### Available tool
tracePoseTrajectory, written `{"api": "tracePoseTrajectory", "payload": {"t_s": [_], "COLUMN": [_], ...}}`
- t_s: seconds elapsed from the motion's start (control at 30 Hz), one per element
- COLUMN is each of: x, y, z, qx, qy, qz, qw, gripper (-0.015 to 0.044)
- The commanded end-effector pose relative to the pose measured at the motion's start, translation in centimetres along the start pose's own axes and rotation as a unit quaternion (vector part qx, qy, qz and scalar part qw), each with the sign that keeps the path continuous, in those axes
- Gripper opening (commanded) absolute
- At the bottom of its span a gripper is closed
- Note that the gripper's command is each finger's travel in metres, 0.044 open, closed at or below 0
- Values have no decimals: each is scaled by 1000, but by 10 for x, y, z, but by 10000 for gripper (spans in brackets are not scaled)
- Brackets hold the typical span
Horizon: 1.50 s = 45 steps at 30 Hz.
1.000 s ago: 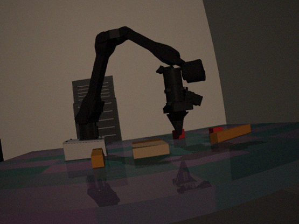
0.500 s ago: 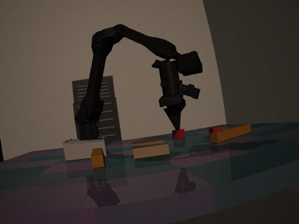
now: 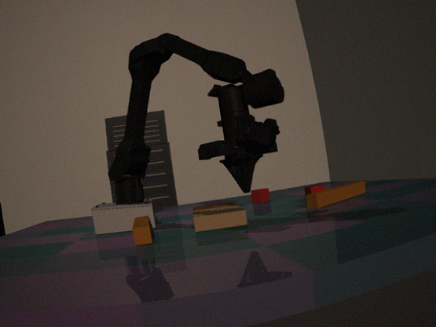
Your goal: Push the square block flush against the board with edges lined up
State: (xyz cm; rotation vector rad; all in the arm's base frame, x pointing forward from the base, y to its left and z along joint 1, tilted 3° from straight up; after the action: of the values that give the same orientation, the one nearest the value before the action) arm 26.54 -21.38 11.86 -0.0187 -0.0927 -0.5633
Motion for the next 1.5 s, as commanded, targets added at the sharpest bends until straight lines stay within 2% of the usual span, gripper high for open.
{"api": "tracePoseTrajectory", "payload": {"t_s": [0.0,0.3,0.67,0.83,0.93,1.0,1.47], "x": [-4,-13,-26,-26,-26,-27,-29], "y": [-11,-39,-69,-69,-70,-69,-64], "z": [-1,0,1,-3,-43,-55,-55], "qx": [1,-2,-4,-4,-4,-4,-4], "qy": [3,5,5,5,5,6,6], "qz": [-62,-215,-383,-386,-386,-386,-386], "qw": [998,977,924,923,923,923,923], "gripper": [0,0,0,0,0,0,0]}}
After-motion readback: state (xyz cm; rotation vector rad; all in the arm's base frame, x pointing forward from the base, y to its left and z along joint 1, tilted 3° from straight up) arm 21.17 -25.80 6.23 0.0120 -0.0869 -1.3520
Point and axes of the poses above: the point midway between the two fingers, 35 mm back from their tips, its own z axis back along the fingers, its own y axis across the jaws, x = y × z, the point moved 6 cm from there along z, back along the fingers, and after that the axes turned 12 degrees about z, right-handed, at the moved point
